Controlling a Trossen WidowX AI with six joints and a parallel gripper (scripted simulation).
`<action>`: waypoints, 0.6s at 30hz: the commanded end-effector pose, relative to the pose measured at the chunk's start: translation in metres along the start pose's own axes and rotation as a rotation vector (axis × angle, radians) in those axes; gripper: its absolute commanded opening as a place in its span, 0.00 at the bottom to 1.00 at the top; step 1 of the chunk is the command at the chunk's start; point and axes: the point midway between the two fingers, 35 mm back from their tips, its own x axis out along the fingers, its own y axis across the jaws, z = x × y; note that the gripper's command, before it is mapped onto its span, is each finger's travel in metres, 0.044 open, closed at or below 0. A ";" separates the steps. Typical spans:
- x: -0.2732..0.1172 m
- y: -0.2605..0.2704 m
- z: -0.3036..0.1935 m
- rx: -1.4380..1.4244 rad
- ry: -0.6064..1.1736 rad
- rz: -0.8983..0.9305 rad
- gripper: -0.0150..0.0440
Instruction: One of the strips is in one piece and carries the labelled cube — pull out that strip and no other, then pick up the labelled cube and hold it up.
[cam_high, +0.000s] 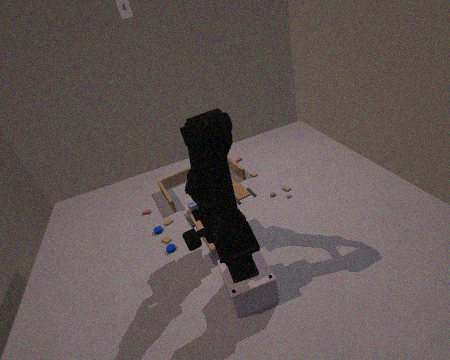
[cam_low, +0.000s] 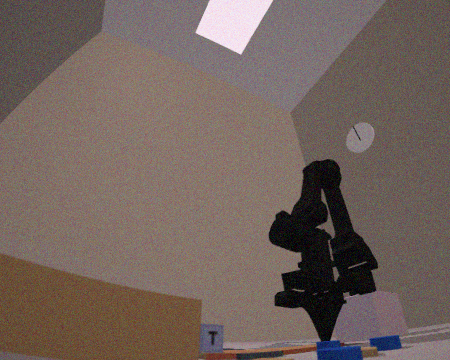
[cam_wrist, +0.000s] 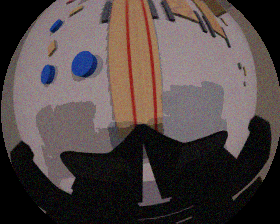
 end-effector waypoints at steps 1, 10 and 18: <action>0.006 0.000 -0.019 -0.007 0.055 0.002 0.25; 0.006 0.000 -0.020 -0.007 0.055 0.002 0.25; 0.006 0.000 -0.022 -0.007 0.055 0.002 0.25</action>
